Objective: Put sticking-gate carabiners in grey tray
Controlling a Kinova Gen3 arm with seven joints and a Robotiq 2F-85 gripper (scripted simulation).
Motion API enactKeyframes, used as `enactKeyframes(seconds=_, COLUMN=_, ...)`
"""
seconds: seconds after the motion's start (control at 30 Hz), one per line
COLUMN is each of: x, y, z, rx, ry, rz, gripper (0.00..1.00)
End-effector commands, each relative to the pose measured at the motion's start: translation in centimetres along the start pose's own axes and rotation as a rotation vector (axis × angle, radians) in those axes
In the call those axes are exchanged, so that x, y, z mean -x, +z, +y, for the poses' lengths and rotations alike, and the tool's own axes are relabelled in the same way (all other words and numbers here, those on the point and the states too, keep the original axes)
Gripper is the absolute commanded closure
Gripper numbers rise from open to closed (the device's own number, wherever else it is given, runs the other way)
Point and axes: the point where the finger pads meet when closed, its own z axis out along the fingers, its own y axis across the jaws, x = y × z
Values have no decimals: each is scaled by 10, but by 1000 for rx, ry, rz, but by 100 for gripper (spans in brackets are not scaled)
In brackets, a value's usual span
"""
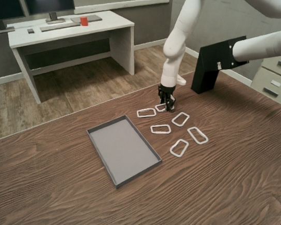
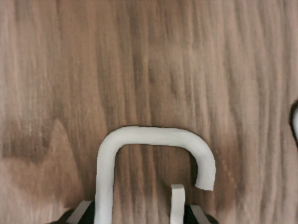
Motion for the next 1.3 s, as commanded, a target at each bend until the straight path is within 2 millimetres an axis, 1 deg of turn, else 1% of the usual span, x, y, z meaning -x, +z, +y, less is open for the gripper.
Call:
enactKeyframes(seconds=0.0, x=0, y=0, z=0, rx=-1, ry=0, rz=-1, gripper=43)
enactKeyframes(seconds=0.57, x=1, y=-1, z=0, rx=-1, ry=0, rz=-1, gripper=43)
enactKeyframes(seconds=0.6, x=1, y=-1, z=0, rx=-1, ry=0, rz=-1, gripper=45)
enactKeyframes(seconds=1.27, x=1, y=-1, z=-1, rx=-1, ry=0, rz=-2, gripper=45)
